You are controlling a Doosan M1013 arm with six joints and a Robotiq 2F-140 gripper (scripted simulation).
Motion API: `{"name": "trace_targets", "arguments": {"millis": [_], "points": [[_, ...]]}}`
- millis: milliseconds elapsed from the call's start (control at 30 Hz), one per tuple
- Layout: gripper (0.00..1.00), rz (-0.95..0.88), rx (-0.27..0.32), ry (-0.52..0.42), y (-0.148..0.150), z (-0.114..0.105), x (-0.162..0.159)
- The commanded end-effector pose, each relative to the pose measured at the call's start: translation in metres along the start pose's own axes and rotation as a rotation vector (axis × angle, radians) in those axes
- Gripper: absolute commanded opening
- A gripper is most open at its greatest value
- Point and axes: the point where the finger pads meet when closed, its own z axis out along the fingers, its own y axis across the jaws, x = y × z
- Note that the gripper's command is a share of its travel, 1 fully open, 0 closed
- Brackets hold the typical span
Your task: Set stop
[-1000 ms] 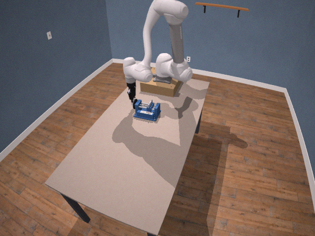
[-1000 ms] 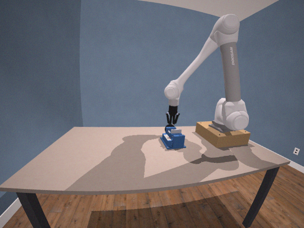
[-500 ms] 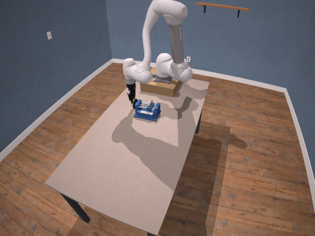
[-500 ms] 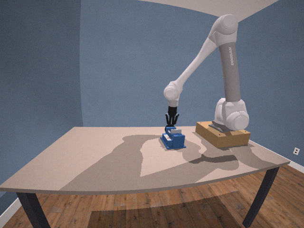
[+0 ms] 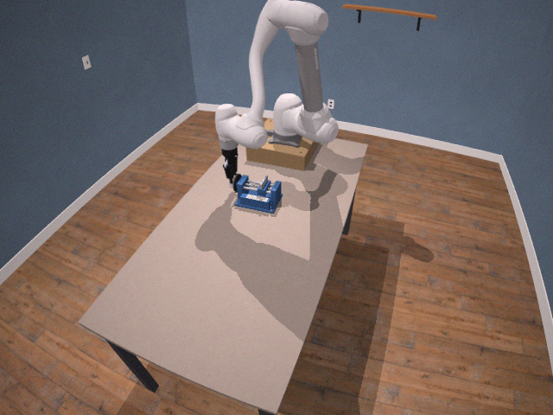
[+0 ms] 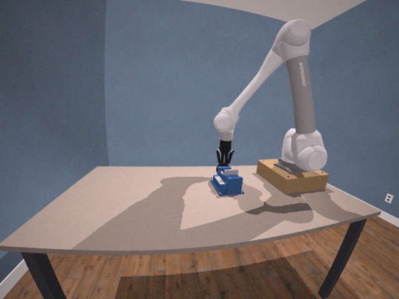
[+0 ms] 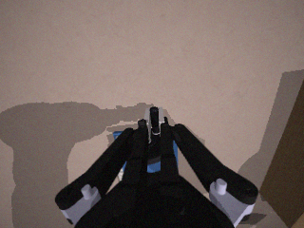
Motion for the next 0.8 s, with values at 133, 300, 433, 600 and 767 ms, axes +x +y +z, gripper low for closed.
{"name": "trace_targets", "arguments": {"millis": [133, 300, 433, 600, 767], "points": [[0.04, 0.0, 0.001, 0.0, -0.003, 0.002, 0.0], [0.04, 0.0, 0.001, 0.0, -0.006, 0.003, 0.0], [0.04, 0.0, 0.001, 0.0, -0.008, 0.004, 0.0], [0.04, 0.0, 0.001, 0.0, -0.011, 0.004, 0.0], [0.04, 0.0, 0.001, 0.0, -0.013, 0.005, 0.0]]}}
